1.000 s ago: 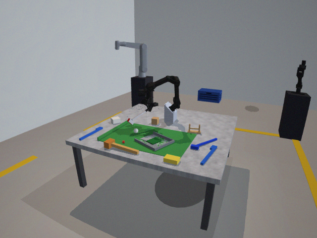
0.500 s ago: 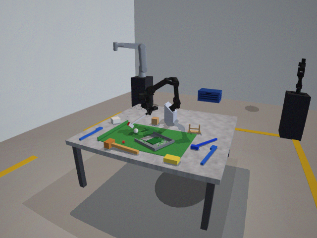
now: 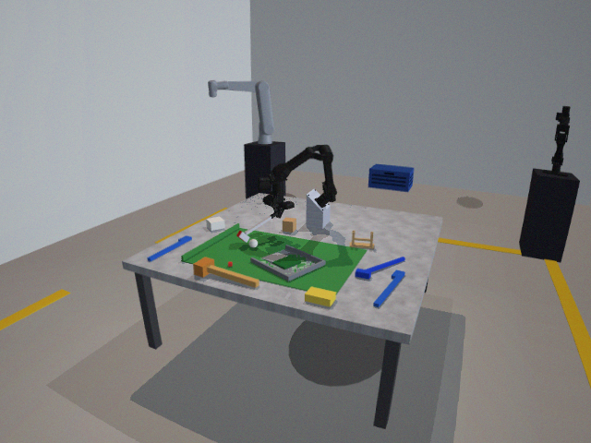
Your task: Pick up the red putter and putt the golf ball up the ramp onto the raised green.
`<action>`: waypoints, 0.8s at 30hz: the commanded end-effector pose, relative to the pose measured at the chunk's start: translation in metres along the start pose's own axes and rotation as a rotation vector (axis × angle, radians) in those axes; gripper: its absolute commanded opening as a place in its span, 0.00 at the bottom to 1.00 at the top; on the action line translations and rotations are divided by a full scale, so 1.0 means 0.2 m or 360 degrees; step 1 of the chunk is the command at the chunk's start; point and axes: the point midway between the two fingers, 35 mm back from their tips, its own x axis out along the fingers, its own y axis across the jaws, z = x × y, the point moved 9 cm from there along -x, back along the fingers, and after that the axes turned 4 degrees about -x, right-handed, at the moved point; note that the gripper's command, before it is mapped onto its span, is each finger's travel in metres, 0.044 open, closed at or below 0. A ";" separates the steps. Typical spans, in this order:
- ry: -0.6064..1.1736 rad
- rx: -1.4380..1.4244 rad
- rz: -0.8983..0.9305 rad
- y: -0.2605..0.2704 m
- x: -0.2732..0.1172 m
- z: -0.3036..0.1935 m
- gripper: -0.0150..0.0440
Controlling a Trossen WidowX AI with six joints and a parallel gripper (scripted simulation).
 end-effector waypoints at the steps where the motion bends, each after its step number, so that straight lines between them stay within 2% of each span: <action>1: -0.0012 0.0009 0.0006 0.00 0.04 0.00 0.25; 16: 0.0000 0.0000 0.0001 0.00 0.05 0.00 0.25; 24: -0.0012 0.0009 0.0002 -0.15 0.06 -0.01 0.25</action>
